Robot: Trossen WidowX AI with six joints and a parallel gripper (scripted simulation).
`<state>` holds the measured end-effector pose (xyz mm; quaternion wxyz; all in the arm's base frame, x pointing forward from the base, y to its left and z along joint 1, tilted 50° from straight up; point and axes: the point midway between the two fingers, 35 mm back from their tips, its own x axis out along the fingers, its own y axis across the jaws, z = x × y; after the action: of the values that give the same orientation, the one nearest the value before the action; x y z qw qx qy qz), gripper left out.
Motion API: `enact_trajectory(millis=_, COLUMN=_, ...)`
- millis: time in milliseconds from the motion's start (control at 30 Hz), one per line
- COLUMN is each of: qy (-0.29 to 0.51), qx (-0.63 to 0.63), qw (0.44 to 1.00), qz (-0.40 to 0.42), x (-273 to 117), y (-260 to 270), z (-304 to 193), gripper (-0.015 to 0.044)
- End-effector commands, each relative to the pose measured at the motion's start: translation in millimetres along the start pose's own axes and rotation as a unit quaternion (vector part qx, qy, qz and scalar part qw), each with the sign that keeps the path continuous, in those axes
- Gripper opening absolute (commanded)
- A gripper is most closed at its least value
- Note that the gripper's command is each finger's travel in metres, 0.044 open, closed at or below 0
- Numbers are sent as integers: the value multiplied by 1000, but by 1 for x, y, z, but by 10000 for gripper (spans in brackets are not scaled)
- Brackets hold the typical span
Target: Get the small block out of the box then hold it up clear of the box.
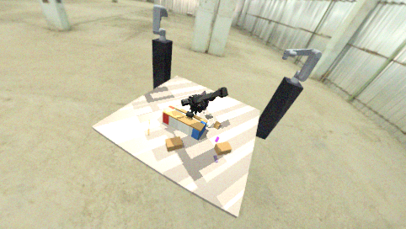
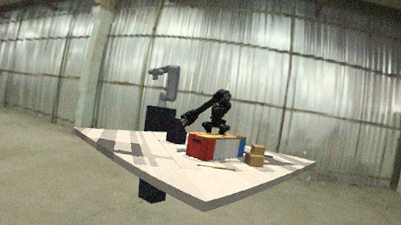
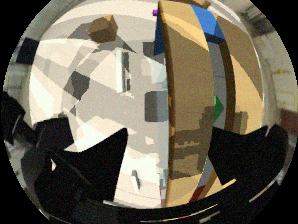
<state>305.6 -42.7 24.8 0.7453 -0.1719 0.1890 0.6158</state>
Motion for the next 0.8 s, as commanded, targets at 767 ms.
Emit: enact_trajectory(millis=767, qy=-4, qx=1, qw=1000, qz=-2, x=8, y=0, z=39, gripper=400)
